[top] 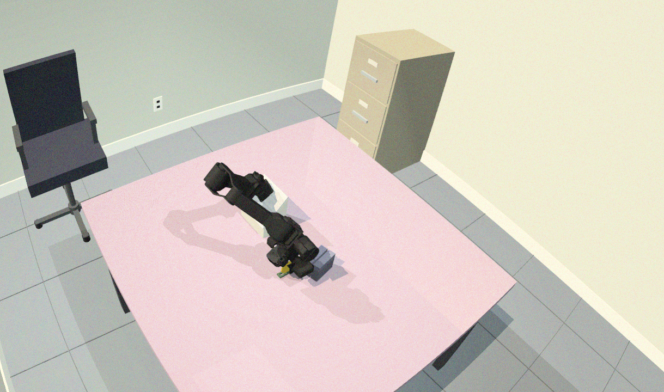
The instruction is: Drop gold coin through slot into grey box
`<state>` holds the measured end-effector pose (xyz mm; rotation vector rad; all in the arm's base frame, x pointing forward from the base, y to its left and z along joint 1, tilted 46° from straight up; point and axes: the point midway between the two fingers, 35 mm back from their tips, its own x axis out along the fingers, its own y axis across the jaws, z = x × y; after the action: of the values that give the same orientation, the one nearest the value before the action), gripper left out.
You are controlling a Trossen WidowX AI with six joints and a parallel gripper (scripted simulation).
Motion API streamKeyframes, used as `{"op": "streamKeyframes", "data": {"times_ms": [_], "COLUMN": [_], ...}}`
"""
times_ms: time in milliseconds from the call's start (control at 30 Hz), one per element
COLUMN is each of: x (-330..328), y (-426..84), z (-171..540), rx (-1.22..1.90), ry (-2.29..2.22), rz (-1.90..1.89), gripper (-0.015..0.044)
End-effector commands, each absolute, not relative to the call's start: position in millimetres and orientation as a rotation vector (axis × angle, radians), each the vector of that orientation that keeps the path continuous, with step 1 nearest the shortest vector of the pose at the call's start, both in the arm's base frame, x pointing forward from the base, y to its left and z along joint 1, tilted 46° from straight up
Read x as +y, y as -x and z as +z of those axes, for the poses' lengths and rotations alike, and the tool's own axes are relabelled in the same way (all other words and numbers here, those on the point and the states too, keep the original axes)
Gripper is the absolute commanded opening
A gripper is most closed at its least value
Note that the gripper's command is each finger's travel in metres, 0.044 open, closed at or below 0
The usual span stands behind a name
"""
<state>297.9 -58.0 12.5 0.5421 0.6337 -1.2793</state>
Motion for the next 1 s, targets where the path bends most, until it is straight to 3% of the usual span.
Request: {"op": "streamKeyframes", "data": {"times_ms": [0,167,300,967], "x": [-61,-61,-61,-38], "y": [-297,-297,-297,-296], "z": [10,10,10,30], "rx": [0.634,0.634,0.634,0.640], "ry": [-0.532,-0.532,-0.532,-0.538], "rz": [-1.282,-1.282,-1.282,-1.280], "gripper": [0.0161,0.0029,0.0003,0.0000]}}
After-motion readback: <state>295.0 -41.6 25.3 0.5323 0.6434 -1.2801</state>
